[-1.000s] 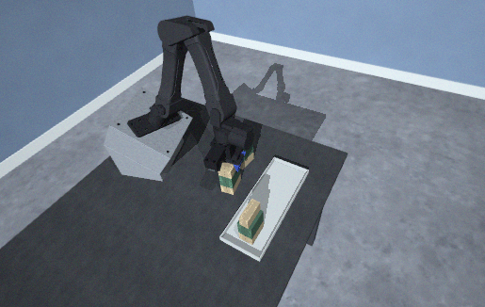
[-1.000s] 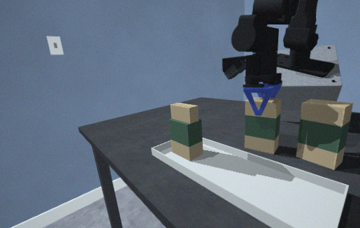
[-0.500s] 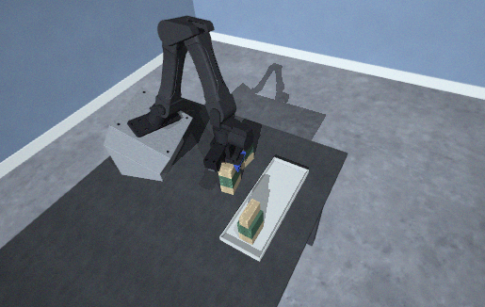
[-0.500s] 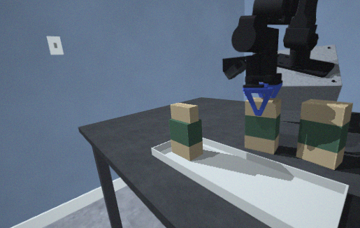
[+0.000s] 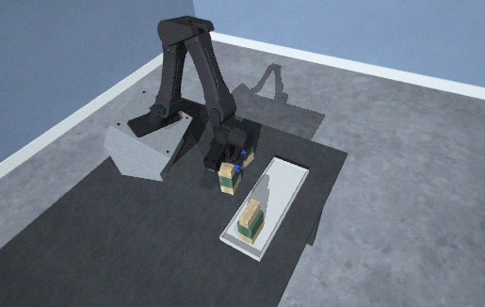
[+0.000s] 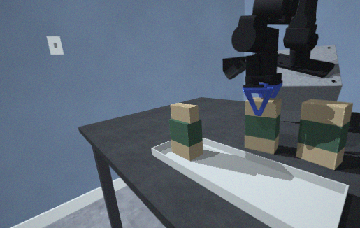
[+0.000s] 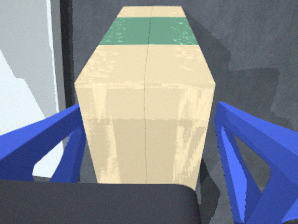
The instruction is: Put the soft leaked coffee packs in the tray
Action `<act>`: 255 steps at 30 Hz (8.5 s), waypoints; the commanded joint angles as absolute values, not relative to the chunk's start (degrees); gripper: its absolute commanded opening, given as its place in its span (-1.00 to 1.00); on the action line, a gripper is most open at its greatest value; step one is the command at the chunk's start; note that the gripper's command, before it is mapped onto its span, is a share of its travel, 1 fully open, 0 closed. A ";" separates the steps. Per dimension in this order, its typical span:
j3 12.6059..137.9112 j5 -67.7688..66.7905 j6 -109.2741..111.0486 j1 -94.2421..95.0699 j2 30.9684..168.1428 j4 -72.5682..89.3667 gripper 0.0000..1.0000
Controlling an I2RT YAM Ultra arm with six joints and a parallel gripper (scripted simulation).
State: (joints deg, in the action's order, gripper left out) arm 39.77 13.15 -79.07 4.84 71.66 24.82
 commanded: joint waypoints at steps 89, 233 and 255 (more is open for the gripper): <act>50.93 3.84 -16.61 20.24 56.66 49.37 0.58; 46.54 -7.70 53.61 41.83 62.62 37.62 0.58; 46.69 -7.71 53.51 42.00 64.45 36.98 0.58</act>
State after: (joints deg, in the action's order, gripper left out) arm 45.76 -8.25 53.17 41.87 63.48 38.37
